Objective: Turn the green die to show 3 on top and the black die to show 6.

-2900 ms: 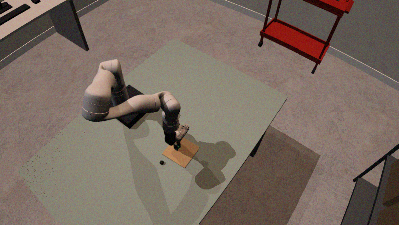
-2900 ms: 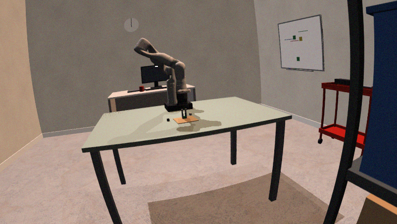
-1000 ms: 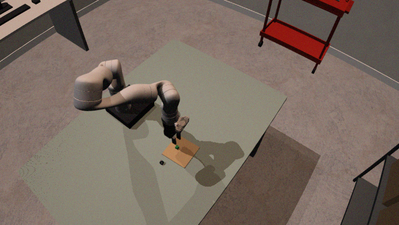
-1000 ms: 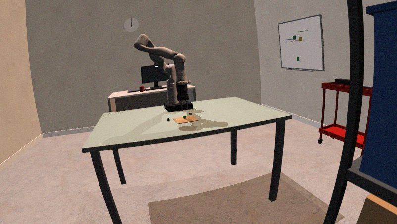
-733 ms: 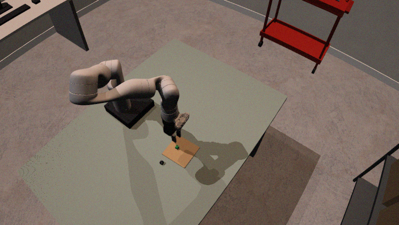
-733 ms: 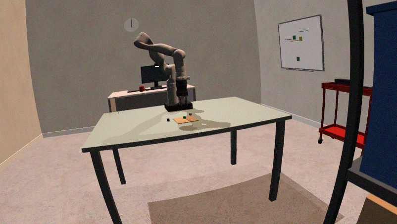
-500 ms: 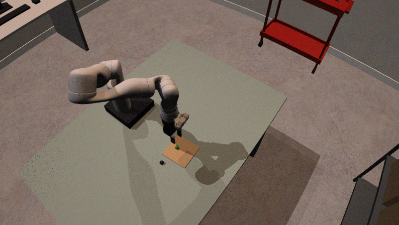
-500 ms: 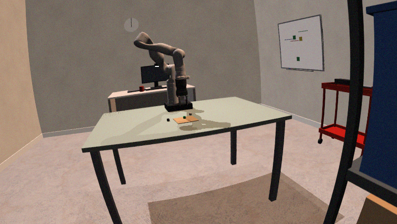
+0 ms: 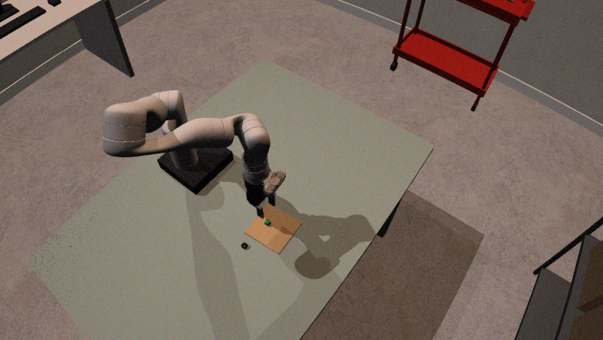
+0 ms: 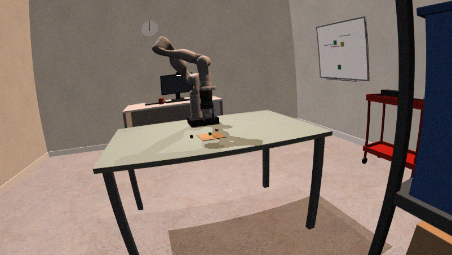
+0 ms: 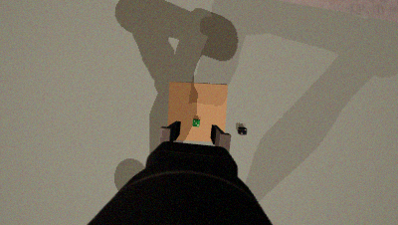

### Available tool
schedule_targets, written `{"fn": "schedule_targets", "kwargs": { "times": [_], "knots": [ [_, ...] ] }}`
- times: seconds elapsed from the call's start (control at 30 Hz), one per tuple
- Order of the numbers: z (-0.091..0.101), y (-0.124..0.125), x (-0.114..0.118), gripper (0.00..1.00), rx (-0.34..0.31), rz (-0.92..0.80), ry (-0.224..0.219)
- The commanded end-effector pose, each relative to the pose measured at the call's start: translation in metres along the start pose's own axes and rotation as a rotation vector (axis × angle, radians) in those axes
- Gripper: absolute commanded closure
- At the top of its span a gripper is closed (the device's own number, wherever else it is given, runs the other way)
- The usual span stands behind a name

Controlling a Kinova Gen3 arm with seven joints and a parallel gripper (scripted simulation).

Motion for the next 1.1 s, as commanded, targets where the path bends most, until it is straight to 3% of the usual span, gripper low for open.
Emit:
{"fn": "schedule_targets", "kwargs": {
  "times": [0.0, 0.17, 0.4, 0.47, 0.63, 0.77, 0.8, 1.07],
  "knots": [
    [0.001, 0.0, 0.0, 0.0, 0.001, 0.0, 0.0],
    [-0.001, 0.0, 0.007, 0.0, 0.001, 0.006, 0.0],
    [-0.011, -0.006, 0.067, 0.0, 0.001, 0.059, -0.001],
    [-0.011, -0.006, 0.067, 0.0, 0.001, 0.059, -0.001],
    [-0.019, -0.016, 0.106, 0.0, 0.001, 0.094, -0.001],
    [-0.02, -0.019, 0.112, 0.0, 0.001, 0.1, -0.001],
    [-0.02, -0.019, 0.112, 0.36, 0.001, 0.1, -0.001],
    [-0.02, -0.019, 0.112, 0.36, 0.001, 0.1, -0.001]
  ]
}}
Point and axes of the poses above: the point where the finger pads meet when closed, its own z axis back along the fingers, its own x axis across the jaws, y = z × x, the point moved 5 cm from there along z, back along the fingers, and after that the axes turned 3 degrees about z, right-handed, at the moved point
